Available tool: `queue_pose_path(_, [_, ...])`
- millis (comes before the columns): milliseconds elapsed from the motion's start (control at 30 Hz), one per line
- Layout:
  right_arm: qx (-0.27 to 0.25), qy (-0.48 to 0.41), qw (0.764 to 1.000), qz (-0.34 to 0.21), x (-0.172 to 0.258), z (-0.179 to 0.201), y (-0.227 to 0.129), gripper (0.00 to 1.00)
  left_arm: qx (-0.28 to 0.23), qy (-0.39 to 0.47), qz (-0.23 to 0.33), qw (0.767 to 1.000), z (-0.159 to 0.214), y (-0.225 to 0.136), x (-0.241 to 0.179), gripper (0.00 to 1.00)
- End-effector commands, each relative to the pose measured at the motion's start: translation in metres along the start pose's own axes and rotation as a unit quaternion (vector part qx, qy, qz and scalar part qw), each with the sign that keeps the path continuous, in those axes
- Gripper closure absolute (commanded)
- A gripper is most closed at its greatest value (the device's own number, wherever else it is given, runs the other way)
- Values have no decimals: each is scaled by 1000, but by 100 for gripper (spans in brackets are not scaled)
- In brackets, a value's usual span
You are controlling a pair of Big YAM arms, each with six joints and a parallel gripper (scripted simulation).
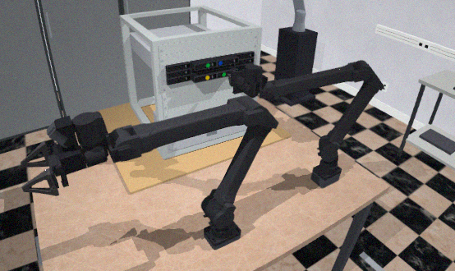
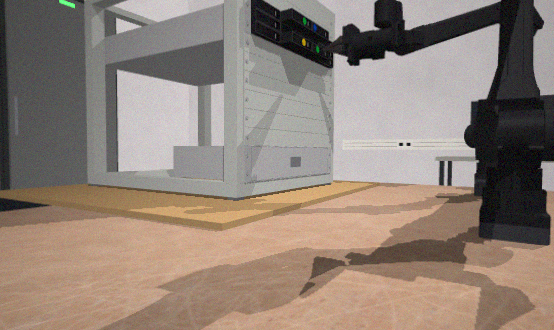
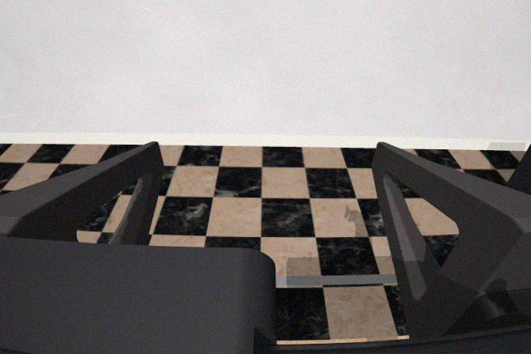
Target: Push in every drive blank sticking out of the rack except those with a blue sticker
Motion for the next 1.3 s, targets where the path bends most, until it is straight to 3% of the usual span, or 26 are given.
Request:
queue_pose_path(0, [-5, 14, 1000, -18, 24, 0, 5, 100, -13, 9, 0, 1000, -2, 6, 5, 0])
queue_pose_path(667, [-10, 20, 999, -24, 31, -2, 35, 100, -13, 9, 0, 1000, -2, 6, 5, 0])
queue_pose_path(1033, [-4, 20, 999, -25, 30, 0, 27, 100, -13, 9, 0, 1000, -2, 6, 5, 0])
queue_pose_path(1267, [-11, 19, 999, -25, 31, -2, 48, 100, -13, 9, 0, 1000, -2, 6, 5, 0])
Point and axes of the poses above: on each arm, the point where the finger pads meet when closed, its own y axis out along the fingers, its own x axis across the jaws, z = x × y, the point moved 8 cm from there along -y, back along the fingers, and after that the axes turned 13 degrees about -y, right-handed, at the moved point
